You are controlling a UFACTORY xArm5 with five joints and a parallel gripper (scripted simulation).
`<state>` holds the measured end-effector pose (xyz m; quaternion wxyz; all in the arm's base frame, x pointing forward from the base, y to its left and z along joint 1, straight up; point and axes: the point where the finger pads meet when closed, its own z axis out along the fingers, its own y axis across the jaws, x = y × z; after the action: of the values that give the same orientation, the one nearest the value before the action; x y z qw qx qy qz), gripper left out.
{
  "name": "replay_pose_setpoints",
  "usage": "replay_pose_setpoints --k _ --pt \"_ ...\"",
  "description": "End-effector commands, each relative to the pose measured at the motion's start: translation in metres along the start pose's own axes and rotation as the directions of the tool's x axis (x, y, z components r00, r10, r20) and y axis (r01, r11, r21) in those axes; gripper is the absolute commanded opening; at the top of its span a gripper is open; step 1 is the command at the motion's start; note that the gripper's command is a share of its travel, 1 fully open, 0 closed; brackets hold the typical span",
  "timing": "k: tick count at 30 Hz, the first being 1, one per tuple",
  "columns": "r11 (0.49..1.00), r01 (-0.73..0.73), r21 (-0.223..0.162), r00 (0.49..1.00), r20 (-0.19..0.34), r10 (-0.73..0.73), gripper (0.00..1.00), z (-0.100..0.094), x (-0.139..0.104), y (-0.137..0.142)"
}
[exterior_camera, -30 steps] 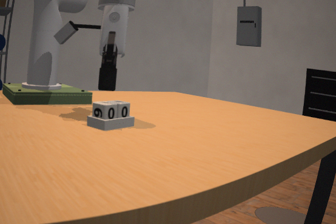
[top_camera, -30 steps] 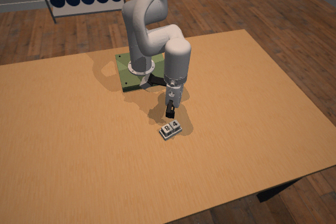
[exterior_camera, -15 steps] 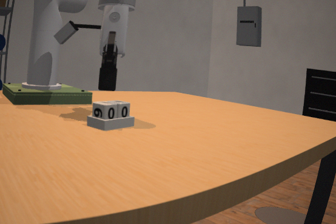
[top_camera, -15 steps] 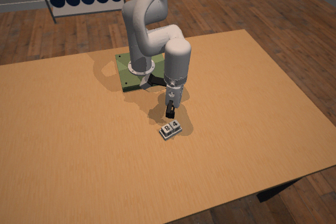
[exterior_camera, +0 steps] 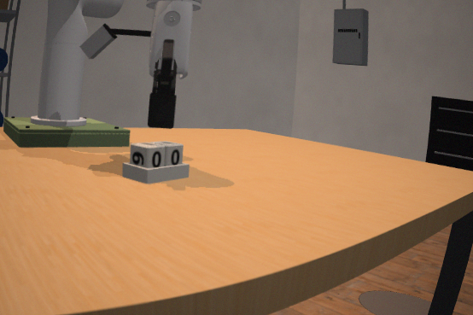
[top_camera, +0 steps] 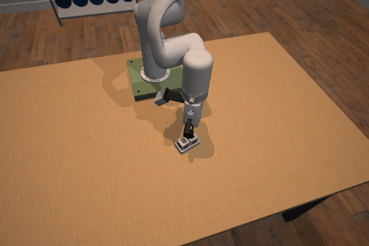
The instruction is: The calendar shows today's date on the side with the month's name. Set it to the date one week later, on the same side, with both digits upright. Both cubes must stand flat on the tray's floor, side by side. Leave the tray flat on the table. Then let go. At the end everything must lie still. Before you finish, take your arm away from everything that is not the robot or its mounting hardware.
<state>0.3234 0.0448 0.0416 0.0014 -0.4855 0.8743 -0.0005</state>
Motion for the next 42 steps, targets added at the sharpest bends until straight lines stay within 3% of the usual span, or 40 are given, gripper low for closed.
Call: replay_pose_setpoints --k 1,27,42 --pt "1.000 0.000 0.001 1.000 0.001 0.000 1.00 -0.001 -0.005 -0.012" --pt "1.000 0.000 0.002 1.000 0.001 0.000 1.00 -0.006 -0.028 -0.069" --pt "1.000 0.000 0.002 1.000 0.001 0.000 1.00 -0.006 -0.028 -0.070"
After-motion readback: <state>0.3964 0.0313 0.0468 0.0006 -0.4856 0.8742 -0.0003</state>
